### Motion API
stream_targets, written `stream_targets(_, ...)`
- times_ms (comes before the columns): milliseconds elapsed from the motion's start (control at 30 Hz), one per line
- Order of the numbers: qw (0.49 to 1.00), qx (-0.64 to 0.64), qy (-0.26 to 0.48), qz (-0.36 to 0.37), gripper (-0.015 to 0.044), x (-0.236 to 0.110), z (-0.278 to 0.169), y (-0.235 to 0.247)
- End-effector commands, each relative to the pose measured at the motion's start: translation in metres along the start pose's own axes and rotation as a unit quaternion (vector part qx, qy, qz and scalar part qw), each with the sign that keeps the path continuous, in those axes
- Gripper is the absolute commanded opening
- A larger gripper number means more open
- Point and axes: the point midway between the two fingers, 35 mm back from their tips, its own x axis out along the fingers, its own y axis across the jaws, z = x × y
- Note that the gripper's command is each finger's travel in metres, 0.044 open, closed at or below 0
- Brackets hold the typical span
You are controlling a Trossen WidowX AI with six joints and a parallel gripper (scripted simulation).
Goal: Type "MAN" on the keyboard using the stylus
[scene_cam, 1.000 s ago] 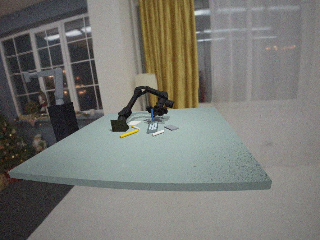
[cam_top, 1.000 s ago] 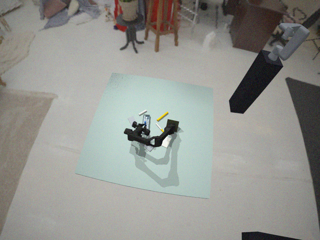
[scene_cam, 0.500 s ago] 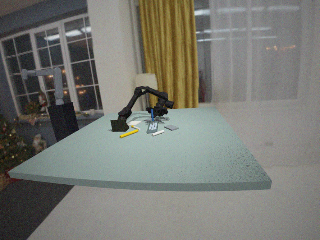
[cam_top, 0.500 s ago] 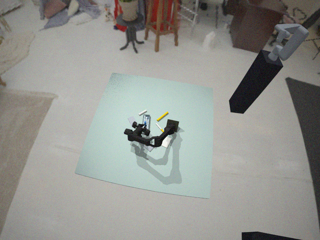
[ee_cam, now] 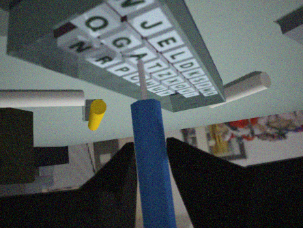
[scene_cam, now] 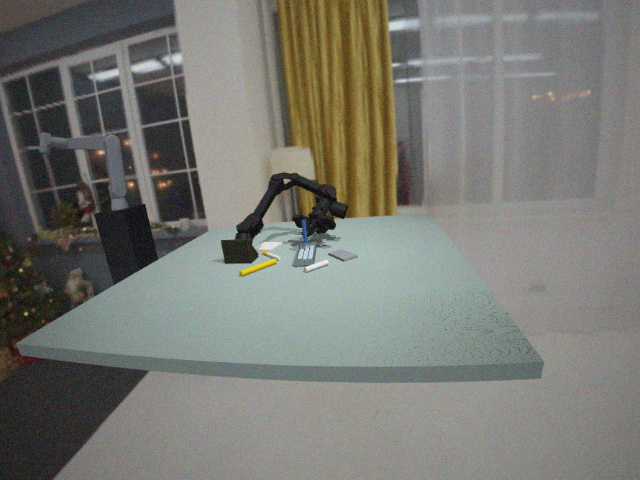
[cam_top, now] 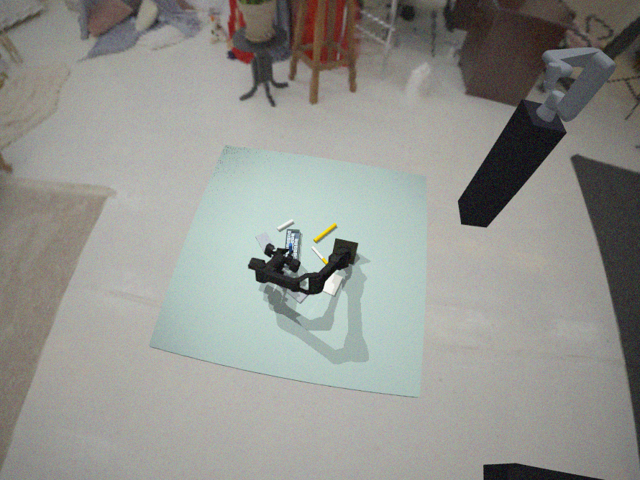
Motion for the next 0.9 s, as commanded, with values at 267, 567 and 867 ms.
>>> stream_targets(267,1.0,0.001,-0.002,0.001,0.0081,0.003,0.005,0.0)
stream_targets(567,1.0,0.001,-0.002,0.001,0.0081,0.003,0.005,0.0)
stream_targets(867,1.0,0.001,-0.001,0.001,0.0081,-0.003,-0.004,0.0)
